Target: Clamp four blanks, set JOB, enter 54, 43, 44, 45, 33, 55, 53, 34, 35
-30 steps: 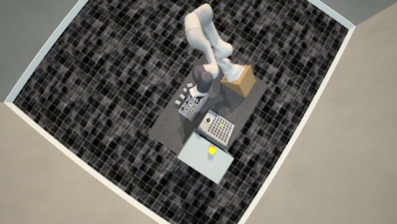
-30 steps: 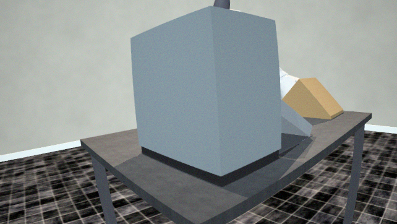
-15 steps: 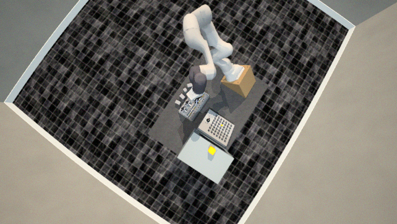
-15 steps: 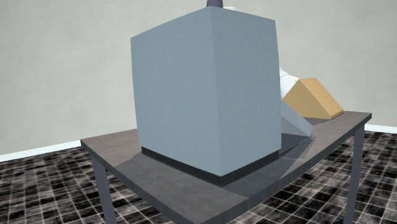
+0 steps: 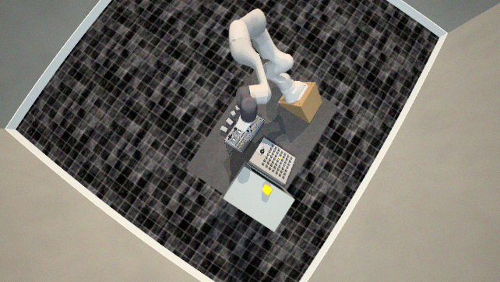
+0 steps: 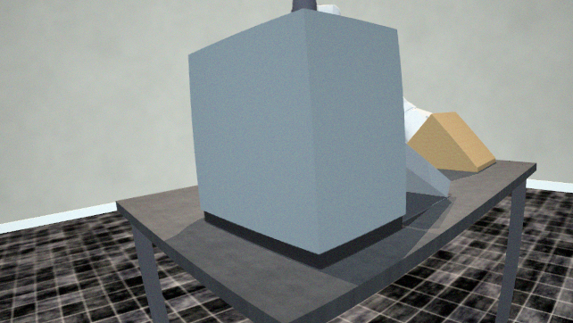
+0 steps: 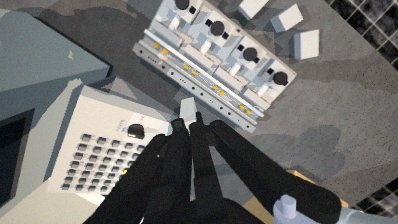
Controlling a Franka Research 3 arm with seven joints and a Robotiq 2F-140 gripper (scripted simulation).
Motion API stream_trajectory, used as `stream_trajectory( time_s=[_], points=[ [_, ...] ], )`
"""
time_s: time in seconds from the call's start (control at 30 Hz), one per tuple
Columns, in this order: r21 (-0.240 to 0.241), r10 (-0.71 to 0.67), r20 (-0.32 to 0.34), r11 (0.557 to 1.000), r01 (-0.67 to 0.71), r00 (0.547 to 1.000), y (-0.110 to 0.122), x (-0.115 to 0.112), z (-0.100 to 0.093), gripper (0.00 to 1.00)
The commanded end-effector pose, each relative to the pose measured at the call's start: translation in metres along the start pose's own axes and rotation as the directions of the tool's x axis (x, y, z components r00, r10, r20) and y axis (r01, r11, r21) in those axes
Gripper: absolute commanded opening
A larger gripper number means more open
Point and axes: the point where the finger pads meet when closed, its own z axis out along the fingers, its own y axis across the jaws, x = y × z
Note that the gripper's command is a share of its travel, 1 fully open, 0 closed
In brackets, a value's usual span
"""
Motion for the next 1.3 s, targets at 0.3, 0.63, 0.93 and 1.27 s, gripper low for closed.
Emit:
stream_trajectory(
  time_s=[0.3,0.63,0.93,1.27],
  points=[
    [-0.061,-0.465,0.084,0.880,0.471,0.881,0.013,0.001,0.001,0.00],
    [-0.127,-0.212,0.080,0.967,0.221,0.974,0.153,0.029,0.005,0.00],
    [-0.135,0.016,0.058,0.991,-0.008,0.998,0.265,0.017,0.018,0.00],
    [-0.135,0.016,0.058,0.991,-0.008,0.998,0.265,0.017,0.018,0.40]
  ],
)
